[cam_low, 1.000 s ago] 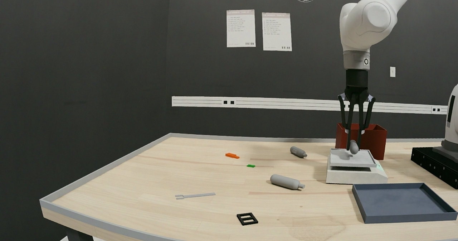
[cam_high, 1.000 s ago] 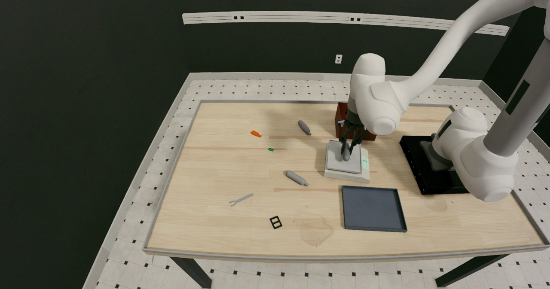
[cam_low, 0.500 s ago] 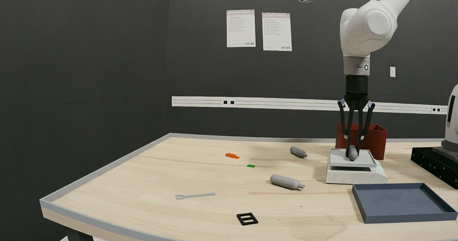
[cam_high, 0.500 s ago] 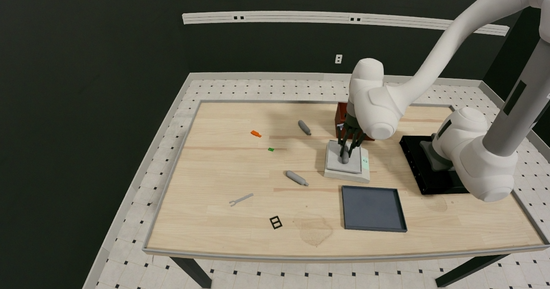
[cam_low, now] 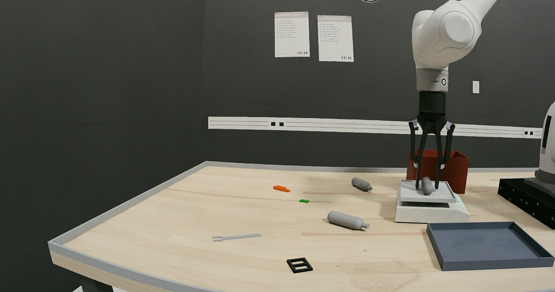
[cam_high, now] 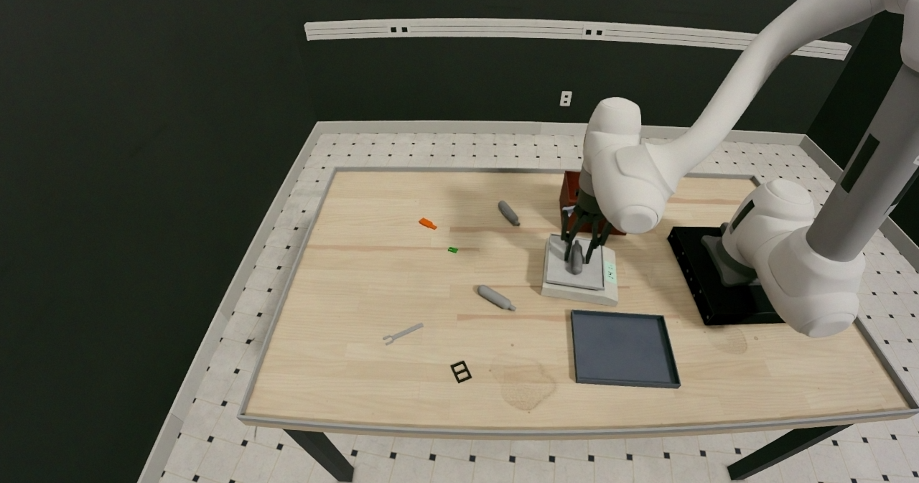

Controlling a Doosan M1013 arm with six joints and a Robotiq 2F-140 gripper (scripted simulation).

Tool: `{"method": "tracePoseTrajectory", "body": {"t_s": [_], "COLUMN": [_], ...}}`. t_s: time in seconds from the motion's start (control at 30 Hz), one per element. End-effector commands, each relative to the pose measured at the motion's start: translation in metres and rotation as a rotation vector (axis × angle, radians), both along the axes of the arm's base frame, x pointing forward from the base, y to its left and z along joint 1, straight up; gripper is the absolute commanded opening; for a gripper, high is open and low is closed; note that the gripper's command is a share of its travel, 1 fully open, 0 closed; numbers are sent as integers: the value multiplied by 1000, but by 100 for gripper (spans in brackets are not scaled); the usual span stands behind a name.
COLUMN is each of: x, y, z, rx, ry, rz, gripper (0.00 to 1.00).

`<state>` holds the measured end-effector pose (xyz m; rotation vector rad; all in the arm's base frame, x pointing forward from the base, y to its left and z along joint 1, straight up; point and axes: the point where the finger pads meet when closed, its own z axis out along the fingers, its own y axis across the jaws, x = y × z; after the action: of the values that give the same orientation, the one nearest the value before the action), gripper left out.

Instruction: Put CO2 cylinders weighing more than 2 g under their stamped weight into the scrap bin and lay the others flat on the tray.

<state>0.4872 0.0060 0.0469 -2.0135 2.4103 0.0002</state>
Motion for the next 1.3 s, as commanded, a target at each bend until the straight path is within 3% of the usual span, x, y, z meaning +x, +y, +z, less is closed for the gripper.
{"method": "tracePoseTrajectory", "body": {"t_s": [0.0,0.93,1.1,1.27], "x": [1,1,1,0], "y": [0,0,0,0], "z": [1,1,12,37], "rx": [0,0,0,0], "ry": [-1,-1,-1,-1], "rz": [0,0,0,0], "gripper": [39,39,39,39]}}
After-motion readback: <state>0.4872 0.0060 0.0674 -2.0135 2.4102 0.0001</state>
